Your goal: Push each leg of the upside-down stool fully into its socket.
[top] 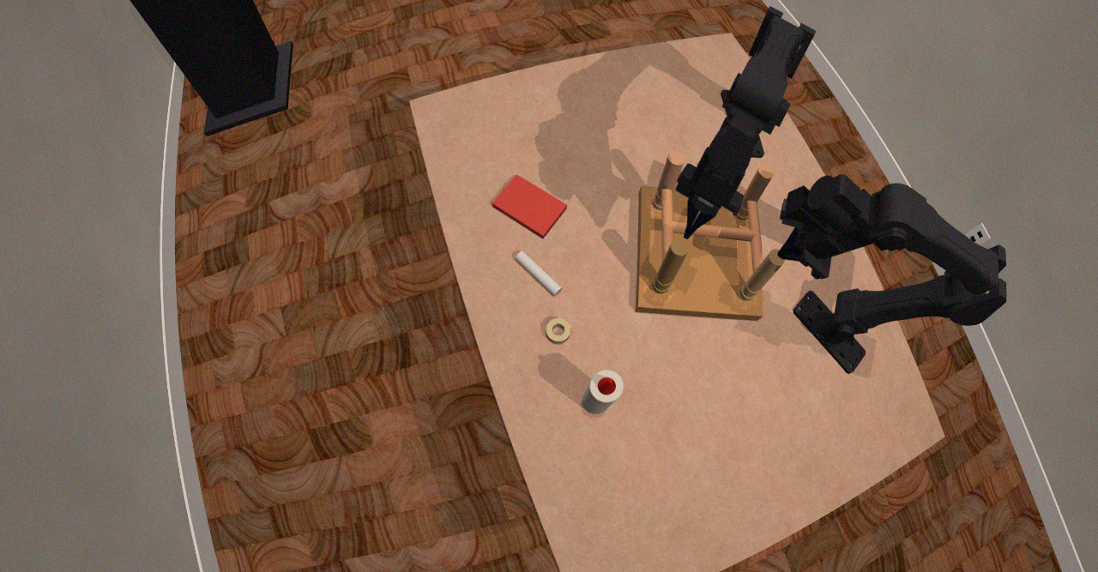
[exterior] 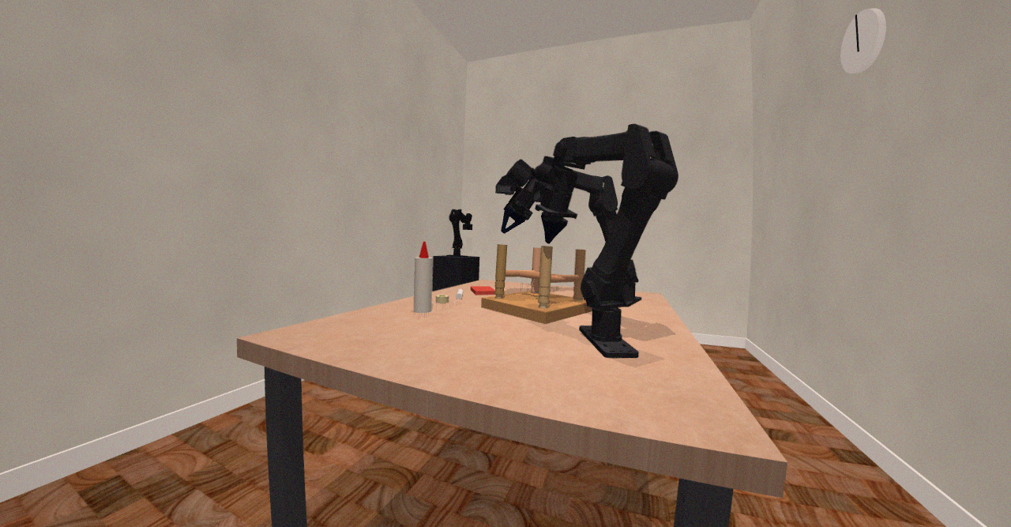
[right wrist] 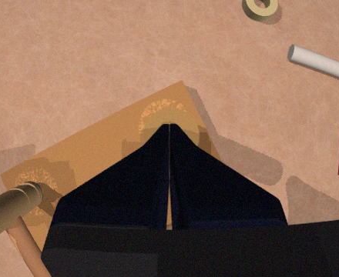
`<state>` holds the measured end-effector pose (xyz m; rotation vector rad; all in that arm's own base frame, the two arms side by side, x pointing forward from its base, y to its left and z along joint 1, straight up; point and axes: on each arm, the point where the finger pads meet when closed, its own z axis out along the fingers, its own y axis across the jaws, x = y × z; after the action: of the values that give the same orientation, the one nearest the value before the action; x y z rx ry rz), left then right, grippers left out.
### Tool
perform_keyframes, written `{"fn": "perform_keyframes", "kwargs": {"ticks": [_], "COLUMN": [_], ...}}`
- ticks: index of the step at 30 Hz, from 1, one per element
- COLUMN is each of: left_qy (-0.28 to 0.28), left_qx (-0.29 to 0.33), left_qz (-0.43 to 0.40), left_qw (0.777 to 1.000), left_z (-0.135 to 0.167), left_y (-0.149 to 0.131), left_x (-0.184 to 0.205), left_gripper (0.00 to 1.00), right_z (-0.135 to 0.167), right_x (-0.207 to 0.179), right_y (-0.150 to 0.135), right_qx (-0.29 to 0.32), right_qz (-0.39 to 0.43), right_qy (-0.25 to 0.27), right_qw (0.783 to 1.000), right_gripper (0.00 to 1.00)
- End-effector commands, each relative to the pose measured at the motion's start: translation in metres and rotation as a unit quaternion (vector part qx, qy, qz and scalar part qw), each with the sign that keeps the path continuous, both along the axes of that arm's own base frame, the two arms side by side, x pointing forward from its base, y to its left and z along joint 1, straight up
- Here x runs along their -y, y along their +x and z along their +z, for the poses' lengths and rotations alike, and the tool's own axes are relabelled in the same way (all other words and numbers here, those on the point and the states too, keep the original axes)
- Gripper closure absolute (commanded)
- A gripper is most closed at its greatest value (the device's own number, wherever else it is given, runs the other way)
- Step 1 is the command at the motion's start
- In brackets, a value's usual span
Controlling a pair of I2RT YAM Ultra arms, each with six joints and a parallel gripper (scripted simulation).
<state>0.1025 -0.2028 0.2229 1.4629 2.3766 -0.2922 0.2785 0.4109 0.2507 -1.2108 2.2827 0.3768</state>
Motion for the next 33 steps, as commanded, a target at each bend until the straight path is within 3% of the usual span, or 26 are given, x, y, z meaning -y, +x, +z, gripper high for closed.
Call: {"fn": "perform_keyframes", "kwargs": {"ticks": [1,10,12,18,22,31,33], "left_qy": [-0.022,-0.027,-0.025,-0.025,-0.025,-0.025,-0.025], "left_qx": [0.013,0.015,0.014,0.014,0.014,0.014,0.014], "left_qz": [0.0,0.0,0.0,0.0,0.0,0.0,0.0], "left_qw": [1.0,1.0,1.0,1.0,1.0,1.0,1.0], "left_z": [0.009,0.012,0.011,0.011,0.011,0.011,0.011], "left_y": [0.001,0.001,0.001,0.001,0.001,0.001,0.001], "left_x": [0.002,0.003,0.003,0.003,0.003,0.003,0.003], "left_gripper": [1.0,1.0,1.0,1.0,1.0,1.0,1.0], "right_z": [0.014,0.002,0.001,-0.009,0.008,-0.011,0.012], "right_x": [0.003,0.005,-0.003,0.003,0.001,0.007,0.0], "right_y": [0.003,0.008,-0.006,0.003,0.005,0.003,0.008], "right_qx": [0.017,0.018,0.018,0.016,0.029,0.015,0.032], "right_qz": [-0.004,-0.009,0.006,-0.004,-0.005,-0.006,-0.006], "right_qy": [0.022,0.02,0.022,0.022,0.04,0.021,0.045], "right_qw": [1.0,1.0,1.0,1.0,0.999,1.0,0.998], "right_gripper": [1.0,1.0,1.0,1.0,1.0,1.0,1.0]}}
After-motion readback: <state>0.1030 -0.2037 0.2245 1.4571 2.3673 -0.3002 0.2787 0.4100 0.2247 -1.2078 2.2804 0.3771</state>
